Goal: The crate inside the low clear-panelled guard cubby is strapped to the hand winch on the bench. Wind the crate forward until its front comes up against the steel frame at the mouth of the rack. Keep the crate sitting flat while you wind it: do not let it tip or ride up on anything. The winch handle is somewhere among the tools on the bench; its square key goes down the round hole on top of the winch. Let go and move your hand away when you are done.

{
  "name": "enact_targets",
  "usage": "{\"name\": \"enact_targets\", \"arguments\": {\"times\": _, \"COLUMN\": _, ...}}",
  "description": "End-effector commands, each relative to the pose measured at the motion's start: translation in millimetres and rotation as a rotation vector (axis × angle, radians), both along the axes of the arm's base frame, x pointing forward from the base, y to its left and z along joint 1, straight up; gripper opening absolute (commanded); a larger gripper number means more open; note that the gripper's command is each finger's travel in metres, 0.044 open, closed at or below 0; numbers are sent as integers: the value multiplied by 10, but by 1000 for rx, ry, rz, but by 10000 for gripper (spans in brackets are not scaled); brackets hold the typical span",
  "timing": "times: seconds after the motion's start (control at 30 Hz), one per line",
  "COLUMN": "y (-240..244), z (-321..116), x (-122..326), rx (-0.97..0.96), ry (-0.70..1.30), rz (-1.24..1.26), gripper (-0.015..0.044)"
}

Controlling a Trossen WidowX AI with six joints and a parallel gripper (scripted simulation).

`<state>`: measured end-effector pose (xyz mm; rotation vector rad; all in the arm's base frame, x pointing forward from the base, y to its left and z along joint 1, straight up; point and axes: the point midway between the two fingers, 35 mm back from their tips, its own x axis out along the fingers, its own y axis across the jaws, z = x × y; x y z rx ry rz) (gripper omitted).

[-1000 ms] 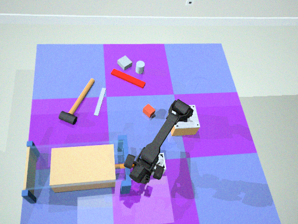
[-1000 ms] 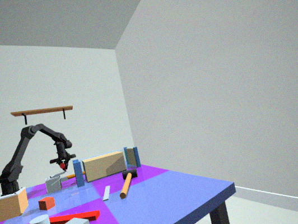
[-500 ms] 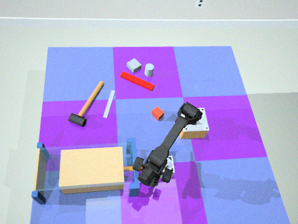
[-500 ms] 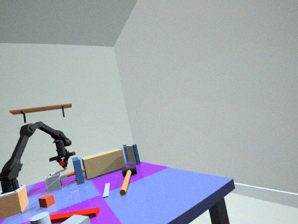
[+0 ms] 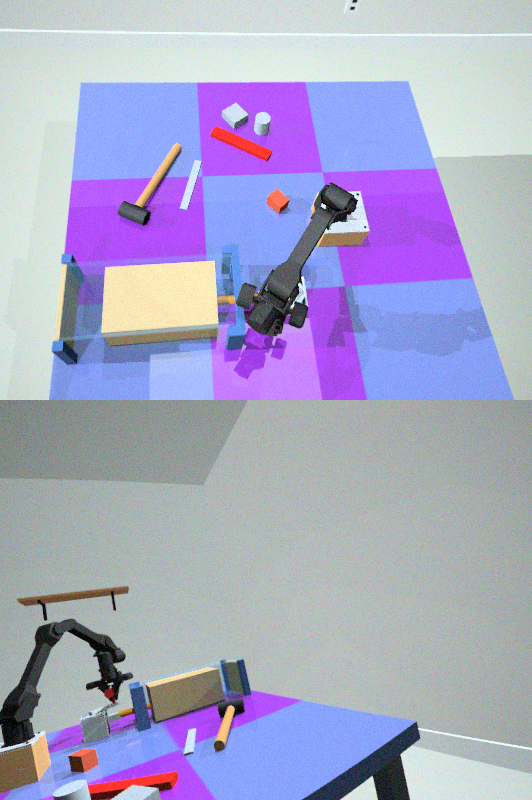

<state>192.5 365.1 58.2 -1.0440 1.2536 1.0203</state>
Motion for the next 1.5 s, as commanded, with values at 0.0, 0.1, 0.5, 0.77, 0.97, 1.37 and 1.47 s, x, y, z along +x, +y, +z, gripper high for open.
{"name": "enact_targets", "arguments": {"times": 0.0, "y": 106, "z": 11, "x": -224, "rx": 17, "ry": 38, "rz": 31, "gripper": 0}}
{"name": "enact_targets", "arguments": {"times": 0.1, "y": 123, "z": 12, "x": -263, "rx": 18, "ry": 39, "rz": 31, "gripper": 0}}
{"name": "enact_targets", "arguments": {"times": 0.5, "y": 163, "z": 12, "x": -382, "rx": 18, "ry": 40, "rz": 31, "gripper": 0}}
{"name": "enact_targets", "arguments": {"times": 0.77, "y": 181, "z": 12, "x": -463, "rx": 18, "ry": 41, "rz": 31, "gripper": 0}}
{"name": "enact_targets", "arguments": {"times": 0.97, "y": 185, "z": 11, "x": -483, "rx": 18, "ry": 41, "rz": 31, "gripper": 0}}
{"name": "enact_targets", "arguments": {"times": 1.37, "y": 194, "z": 11, "x": -553, "rx": 18, "ry": 42, "rz": 31, "gripper": 0}}
{"name": "enact_targets", "arguments": {"times": 1.47, "y": 194, "z": 11, "x": -553, "rx": 18, "ry": 42, "rz": 31, "gripper": 0}}
